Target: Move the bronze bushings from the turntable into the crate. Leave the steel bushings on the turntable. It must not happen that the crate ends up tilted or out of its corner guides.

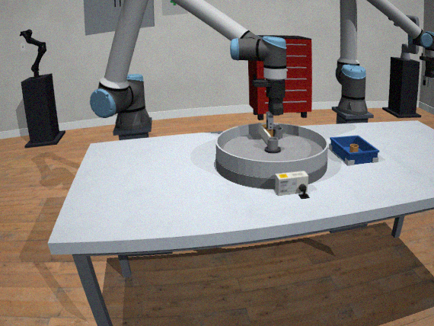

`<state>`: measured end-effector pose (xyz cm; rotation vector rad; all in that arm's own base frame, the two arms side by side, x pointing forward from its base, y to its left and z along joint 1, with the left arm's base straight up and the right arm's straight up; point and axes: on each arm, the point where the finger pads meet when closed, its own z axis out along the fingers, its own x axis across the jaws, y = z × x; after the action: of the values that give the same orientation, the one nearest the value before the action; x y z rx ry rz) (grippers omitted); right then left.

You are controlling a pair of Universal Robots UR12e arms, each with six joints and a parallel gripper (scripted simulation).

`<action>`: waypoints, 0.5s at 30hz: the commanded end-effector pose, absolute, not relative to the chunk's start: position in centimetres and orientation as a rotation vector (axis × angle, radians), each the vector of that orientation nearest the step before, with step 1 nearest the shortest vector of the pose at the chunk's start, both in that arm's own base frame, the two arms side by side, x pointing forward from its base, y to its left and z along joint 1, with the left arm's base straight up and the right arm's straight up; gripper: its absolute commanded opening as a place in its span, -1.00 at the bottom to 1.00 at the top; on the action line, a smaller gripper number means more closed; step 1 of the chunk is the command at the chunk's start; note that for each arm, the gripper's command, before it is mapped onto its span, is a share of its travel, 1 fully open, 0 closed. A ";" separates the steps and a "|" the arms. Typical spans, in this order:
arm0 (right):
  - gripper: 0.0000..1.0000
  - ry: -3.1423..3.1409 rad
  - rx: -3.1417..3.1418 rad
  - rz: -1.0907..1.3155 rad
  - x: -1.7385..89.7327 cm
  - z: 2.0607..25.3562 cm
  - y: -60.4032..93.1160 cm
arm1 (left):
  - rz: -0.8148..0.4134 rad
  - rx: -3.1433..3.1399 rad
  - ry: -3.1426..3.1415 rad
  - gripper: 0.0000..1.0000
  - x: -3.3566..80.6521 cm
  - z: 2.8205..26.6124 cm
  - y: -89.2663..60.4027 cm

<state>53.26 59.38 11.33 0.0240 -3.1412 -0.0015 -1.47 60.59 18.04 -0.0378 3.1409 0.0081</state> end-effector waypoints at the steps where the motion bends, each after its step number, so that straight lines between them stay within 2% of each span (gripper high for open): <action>1: -0.28 -3.142 0.023 -0.001 53.3 11.3 59.2 | 0.000 -0.043 3.141 1.00 -1.6 17.7 60.4; 15: -0.28 -3.140 0.023 0.004 53.2 9.6 59.1 | 0.000 -0.043 3.141 1.00 -1.6 17.7 60.4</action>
<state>53.21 59.29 10.14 0.0240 -3.1408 -0.0003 -1.47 60.59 18.04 -0.0378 3.1409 0.0081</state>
